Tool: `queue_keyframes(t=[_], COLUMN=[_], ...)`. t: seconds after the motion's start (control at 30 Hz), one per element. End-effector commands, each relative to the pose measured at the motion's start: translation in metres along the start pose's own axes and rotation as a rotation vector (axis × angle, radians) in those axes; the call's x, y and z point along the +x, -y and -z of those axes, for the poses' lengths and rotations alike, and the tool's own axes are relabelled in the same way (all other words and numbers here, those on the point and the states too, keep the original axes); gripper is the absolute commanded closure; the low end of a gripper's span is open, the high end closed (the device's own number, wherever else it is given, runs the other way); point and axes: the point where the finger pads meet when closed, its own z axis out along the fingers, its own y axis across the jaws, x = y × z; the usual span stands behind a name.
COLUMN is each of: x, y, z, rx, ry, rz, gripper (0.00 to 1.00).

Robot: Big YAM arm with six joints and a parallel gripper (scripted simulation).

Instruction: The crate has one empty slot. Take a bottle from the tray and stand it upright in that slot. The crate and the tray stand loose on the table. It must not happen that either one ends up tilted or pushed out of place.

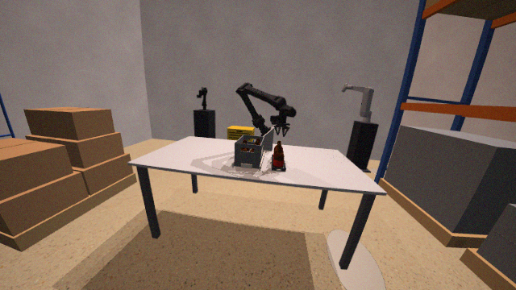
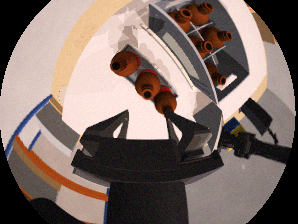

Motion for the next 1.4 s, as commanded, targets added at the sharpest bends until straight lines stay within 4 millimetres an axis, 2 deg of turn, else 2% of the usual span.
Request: queue_keyframes(t=[0.0,0.1,0.13,0.23,0.43,0.57,0.7,0.87,1.0,1.07,1.23,1.27,1.37], x=[-0.005,-0.005,-0.014,-0.004,-0.004,-0.007,-0.008,-0.007,-0.004,-0.008,-0.006,-0.013,-0.009], y=[-0.001,-0.001,-0.014,-0.001,-0.001,-0.005,0.000,-0.005,-0.001,-0.006,-0.002,-0.011,-0.007], z=[-0.011,-0.012,-0.002,-0.018,-0.027,-0.029,-0.029,-0.039,-0.046,-0.044,-0.047,-0.041,-0.046], rx=[0.004,0.004,-0.025,0.008,0.009,-0.001,-0.006,-0.001,0.008,-0.003,0.000,-0.018,-0.007], ry=[-0.006,-0.006,-0.004,-0.007,-0.006,-0.005,-0.006,-0.005,-0.006,-0.005,-0.006,-0.003,-0.005], rz=[-0.007,-0.007,-0.029,-0.004,-0.004,-0.011,-0.015,-0.011,-0.004,-0.013,-0.010,-0.025,-0.016], gripper=[0.39,0.39,0.39,0.39,0.39,0.39,0.39,0.39,0.39,0.39,0.39,0.39,0.39])
